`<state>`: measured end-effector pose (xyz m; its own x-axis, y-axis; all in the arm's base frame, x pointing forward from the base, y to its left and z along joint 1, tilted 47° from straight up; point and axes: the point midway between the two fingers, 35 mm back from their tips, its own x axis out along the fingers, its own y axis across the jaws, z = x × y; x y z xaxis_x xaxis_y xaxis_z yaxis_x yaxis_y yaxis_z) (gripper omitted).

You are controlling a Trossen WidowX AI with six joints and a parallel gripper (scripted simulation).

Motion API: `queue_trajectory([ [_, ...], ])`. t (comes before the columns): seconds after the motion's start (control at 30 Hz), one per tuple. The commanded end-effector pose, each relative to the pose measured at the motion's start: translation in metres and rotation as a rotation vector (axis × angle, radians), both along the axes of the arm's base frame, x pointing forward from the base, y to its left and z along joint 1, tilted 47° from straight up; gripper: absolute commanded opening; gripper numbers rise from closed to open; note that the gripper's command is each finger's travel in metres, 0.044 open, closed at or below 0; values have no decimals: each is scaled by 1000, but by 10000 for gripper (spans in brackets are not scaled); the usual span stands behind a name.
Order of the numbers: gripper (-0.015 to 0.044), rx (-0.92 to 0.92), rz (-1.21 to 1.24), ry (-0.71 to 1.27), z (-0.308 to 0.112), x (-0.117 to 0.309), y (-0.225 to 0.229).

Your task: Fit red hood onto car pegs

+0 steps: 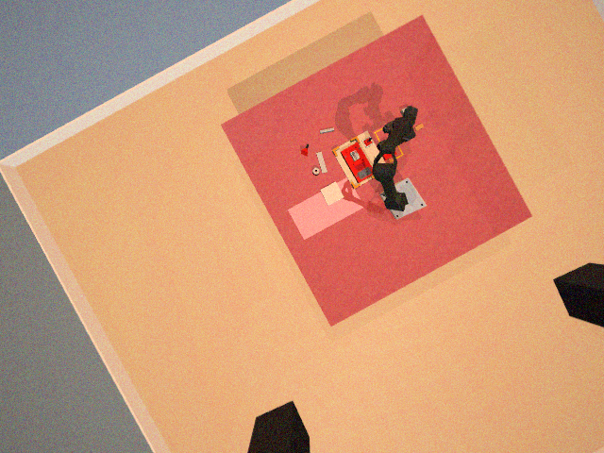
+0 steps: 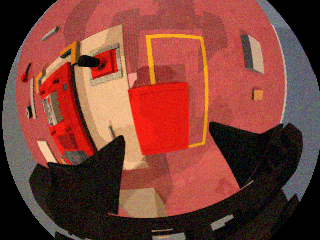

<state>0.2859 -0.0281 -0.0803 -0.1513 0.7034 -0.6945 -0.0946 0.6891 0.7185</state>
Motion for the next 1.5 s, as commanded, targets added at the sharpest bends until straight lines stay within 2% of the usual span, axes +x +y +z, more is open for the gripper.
queue_trajectory([
  [0.0, 440, 8, 0, 9, -4, -3, 6],
  [1.47, 440, 9, 0, 10, -21, -10, 24],
])
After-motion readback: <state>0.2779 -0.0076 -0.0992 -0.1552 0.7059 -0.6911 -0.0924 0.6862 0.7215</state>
